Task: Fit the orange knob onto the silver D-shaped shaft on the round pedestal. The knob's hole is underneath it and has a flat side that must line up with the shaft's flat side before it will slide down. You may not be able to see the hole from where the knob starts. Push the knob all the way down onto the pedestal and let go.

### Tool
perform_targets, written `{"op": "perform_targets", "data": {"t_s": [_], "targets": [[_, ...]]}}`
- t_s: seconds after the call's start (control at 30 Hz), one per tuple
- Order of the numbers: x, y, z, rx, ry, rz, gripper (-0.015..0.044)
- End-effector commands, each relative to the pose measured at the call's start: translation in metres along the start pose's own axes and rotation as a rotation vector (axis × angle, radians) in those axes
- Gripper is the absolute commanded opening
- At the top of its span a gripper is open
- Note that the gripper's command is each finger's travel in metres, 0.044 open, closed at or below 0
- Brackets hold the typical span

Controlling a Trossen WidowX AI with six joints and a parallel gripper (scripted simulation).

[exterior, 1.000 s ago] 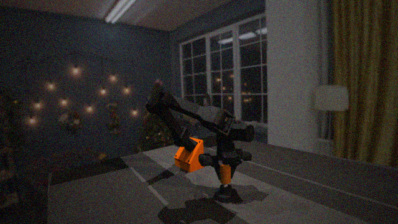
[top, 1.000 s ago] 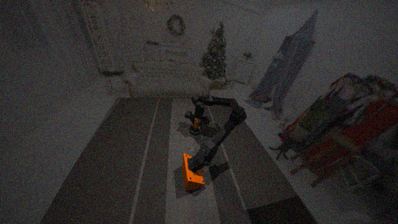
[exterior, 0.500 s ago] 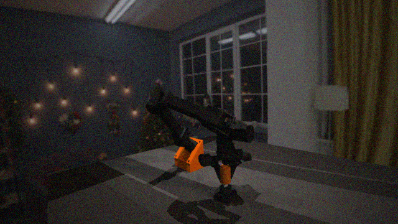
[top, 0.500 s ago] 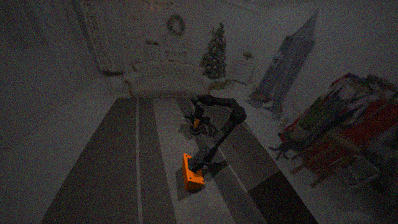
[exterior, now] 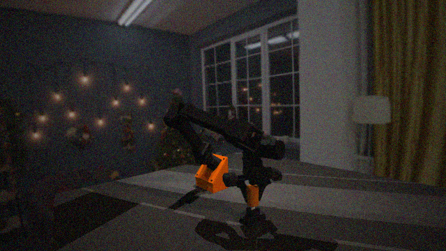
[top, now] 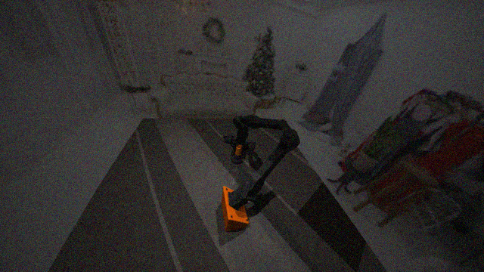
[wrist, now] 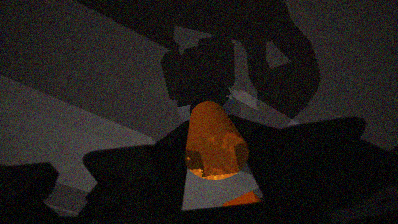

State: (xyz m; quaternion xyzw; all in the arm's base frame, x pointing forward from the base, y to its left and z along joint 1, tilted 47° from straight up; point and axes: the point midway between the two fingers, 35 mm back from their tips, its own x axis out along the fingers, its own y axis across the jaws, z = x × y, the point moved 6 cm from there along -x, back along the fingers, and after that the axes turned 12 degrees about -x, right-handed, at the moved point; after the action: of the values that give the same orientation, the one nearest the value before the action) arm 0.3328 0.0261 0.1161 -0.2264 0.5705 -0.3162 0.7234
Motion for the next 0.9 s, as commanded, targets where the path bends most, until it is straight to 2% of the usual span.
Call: {"op": "perform_targets", "data": {"t_s": [0.0, 0.17, 0.37, 0.87], "targets": [[-0.0030, -0.0002, -0.0012, -0.004, -0.001, -0.002, 0.0000], [-0.0046, -0.0003, -0.0016, 0.023, -0.001, -0.002, 0.0000], [-0.0044, 0.0013, -0.0002, 0.206, -0.001, -0.001, 0.0000], [0.0001, 0.0004, 0.0004, 0.206, -0.001, -0.002, 0.0000]]}}
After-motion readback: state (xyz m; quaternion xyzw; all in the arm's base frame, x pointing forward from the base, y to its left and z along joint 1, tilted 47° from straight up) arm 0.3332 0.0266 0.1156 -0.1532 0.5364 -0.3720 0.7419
